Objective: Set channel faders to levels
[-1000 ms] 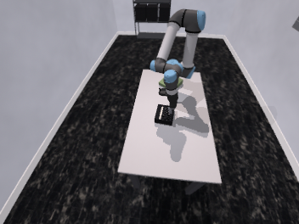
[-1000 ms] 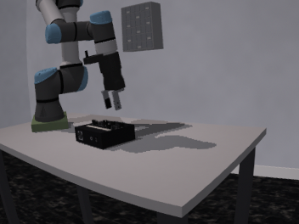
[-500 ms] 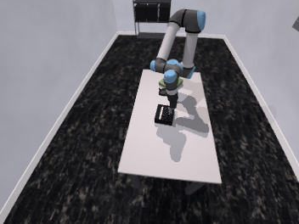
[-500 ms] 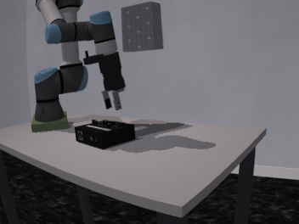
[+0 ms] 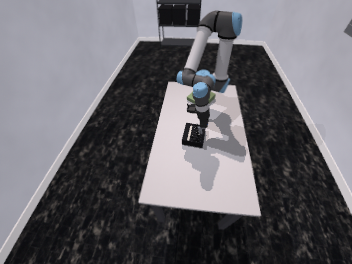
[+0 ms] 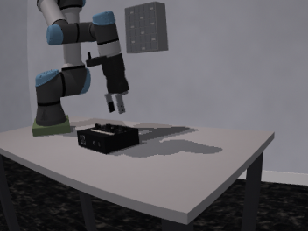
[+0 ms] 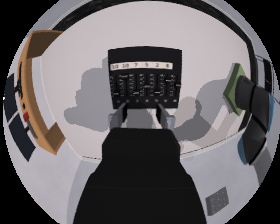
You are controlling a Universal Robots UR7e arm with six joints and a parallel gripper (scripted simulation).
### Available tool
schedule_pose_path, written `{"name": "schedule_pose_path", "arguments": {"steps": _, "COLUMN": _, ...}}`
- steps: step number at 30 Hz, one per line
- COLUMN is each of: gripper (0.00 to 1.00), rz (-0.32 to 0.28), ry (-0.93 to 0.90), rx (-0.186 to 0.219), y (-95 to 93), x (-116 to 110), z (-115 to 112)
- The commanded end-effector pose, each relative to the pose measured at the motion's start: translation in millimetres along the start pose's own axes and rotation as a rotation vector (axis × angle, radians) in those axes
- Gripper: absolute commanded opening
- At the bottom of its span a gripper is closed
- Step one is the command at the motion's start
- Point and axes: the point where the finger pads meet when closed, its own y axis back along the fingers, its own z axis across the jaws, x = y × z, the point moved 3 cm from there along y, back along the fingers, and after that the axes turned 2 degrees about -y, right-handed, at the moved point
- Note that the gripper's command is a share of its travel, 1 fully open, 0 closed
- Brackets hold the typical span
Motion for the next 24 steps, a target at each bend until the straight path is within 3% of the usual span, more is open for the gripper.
{"name": "schedule_pose_path", "arguments": {"steps": 1, "gripper": 1.00, "rz": 0.000, "ry": 0.000, "rx": 0.001, "y": 0.4, "x": -0.1, "z": -0.3}}
{"name": "schedule_pose_path", "arguments": {"steps": 24, "gripper": 1.00, "rz": 0.000, "ry": 0.000, "rx": 0.001, "y": 0.4, "x": -0.1, "z": -0.3}}
